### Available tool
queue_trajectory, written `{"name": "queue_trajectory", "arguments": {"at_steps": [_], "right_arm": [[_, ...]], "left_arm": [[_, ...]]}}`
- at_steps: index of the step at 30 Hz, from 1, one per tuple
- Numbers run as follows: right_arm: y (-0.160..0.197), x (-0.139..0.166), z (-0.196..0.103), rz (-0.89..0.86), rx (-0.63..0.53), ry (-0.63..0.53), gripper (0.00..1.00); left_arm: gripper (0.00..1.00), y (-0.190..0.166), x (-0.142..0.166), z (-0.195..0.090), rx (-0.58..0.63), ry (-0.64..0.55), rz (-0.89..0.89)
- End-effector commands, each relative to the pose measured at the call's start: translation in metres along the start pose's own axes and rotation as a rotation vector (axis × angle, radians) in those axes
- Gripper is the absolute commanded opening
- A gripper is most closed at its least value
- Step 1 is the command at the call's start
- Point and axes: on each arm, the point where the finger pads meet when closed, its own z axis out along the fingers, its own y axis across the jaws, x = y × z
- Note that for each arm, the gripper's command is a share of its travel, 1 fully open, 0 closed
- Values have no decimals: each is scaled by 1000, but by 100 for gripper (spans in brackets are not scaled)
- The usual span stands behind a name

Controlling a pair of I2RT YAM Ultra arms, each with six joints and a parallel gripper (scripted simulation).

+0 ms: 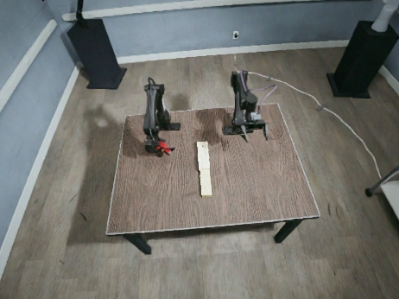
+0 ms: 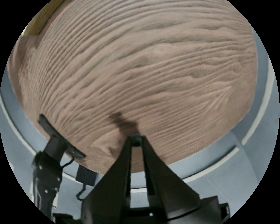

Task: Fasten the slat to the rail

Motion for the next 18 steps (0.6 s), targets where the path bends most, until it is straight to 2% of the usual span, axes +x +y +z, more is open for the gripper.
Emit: {"name": "queue_trajectory", "arguments": {"at_steps": [1,18], "right_arm": [[-5,1,-20,2,25,-11,12],[-5,3,-29,1,29,-13,12]], "left_arm": [[100,-1,-12,-5,10,-33,1],[100,-1,-12,-5,10,-33,1]]}}
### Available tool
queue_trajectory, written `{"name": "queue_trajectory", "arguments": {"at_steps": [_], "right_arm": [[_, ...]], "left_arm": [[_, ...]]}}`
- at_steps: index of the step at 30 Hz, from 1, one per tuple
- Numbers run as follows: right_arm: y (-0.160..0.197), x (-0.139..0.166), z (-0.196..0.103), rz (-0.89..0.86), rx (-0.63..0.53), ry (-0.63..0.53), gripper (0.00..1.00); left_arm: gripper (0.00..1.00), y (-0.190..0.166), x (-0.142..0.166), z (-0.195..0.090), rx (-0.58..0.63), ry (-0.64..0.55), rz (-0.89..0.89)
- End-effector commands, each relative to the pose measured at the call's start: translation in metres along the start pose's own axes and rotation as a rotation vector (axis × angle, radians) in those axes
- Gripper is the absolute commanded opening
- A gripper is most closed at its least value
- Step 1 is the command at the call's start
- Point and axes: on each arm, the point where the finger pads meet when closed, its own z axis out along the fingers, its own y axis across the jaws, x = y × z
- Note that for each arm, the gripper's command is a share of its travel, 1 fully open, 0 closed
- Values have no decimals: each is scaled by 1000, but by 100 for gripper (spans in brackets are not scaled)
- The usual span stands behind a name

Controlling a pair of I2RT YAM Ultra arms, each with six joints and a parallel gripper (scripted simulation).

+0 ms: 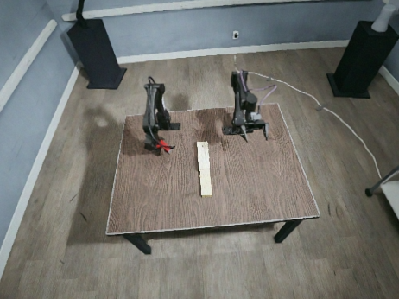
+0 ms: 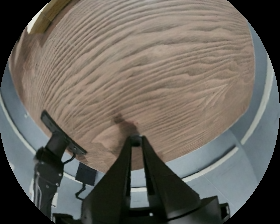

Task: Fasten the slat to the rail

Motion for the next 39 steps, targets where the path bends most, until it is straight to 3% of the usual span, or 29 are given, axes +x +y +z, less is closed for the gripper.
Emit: {"name": "queue_trajectory", "arguments": {"at_steps": [1,15,39], "right_arm": [[-7,2,-15,5,30,-13,12],[-6,-2,-13,-26,21,-9,12],[26,-104,-19,-717,24,-4,12]], "left_arm": [[100,-1,-12,-5,10,-33,1],[100,-1,-12,-5,10,-33,1],[100,-1,-12,-5,10,-33,1]]}}
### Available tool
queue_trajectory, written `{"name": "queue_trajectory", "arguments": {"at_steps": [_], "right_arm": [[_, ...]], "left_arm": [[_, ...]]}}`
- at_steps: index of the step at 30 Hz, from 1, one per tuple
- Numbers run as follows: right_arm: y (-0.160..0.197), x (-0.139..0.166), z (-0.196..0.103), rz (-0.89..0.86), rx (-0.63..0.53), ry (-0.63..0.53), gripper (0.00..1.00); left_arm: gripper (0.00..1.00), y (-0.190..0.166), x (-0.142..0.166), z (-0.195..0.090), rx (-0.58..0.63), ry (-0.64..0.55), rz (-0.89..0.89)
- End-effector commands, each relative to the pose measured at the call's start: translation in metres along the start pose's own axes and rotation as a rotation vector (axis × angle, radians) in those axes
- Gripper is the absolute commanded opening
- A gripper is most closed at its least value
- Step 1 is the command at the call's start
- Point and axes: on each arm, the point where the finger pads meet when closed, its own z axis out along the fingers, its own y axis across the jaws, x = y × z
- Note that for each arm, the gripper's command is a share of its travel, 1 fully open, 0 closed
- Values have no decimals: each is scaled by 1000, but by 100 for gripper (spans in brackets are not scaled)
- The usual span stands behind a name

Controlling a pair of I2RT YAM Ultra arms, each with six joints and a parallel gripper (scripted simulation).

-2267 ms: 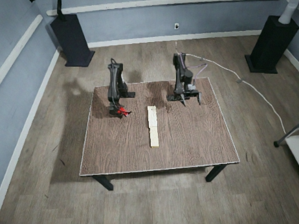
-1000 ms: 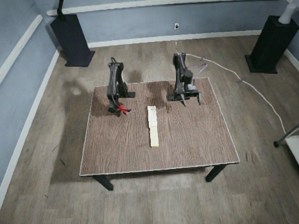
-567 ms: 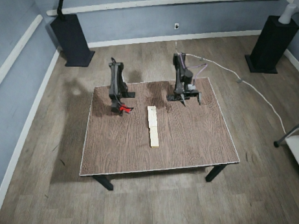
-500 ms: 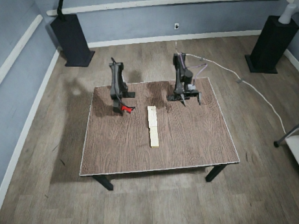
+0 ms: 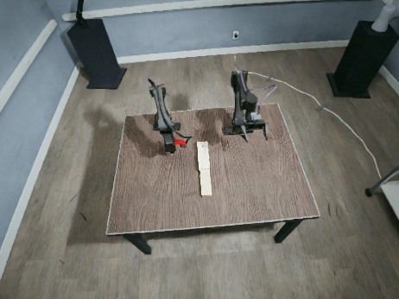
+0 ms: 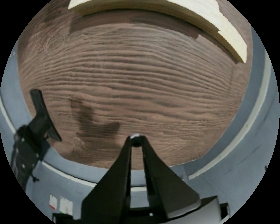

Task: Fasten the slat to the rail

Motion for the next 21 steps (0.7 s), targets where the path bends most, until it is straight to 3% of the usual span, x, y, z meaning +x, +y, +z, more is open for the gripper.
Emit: {"name": "queue_trajectory", "arguments": {"at_steps": [1,21], "right_arm": [[-5,-18,-8,-146,-3,-5,12],[-1,-102,-11,-644,-1,-8,12]], "left_arm": [[100,-1,-12,-5,10,-33,1],[100,-1,-12,-5,10,-33,1]]}}
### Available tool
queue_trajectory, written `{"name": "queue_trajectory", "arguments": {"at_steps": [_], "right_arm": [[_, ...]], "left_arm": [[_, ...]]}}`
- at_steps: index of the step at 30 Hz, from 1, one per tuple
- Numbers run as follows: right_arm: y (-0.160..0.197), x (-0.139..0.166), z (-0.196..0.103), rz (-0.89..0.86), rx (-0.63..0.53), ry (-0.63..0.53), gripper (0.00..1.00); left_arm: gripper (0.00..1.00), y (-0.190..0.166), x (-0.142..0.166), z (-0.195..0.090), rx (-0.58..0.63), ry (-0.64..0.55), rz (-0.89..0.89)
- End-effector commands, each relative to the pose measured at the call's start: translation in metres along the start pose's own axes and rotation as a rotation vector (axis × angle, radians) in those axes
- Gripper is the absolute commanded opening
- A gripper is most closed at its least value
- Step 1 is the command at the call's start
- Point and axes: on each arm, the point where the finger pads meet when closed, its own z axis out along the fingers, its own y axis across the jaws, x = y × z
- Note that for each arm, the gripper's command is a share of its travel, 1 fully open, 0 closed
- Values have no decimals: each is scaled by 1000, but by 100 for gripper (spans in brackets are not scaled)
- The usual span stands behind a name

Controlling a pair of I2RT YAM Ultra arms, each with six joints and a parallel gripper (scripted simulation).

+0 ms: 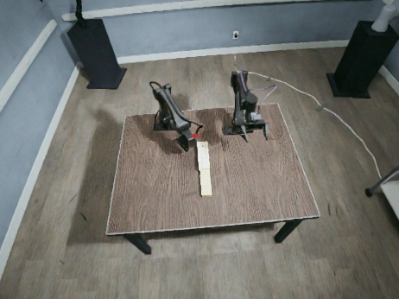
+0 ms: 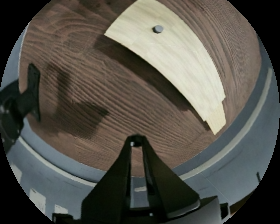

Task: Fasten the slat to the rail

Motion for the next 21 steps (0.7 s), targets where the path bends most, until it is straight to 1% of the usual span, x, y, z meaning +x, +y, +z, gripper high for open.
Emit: {"name": "queue_trajectory", "arguments": {"at_steps": [1,16,18,21], "right_arm": [[-5,-8,-8,-85,-3,-6,12],[-24,-80,-9,-501,-1,-8,12],[-24,-80,-9,-501,-1,-8,12],[-25,-94,-8,-578,-4,-9,12]], "left_arm": [[100,-1,-12,-5,10,-33,1],[100,-1,-12,-5,10,-33,1],[100,-1,-12,-5,10,-33,1],[100,-1,-12,-5,10,-33,1]]}}
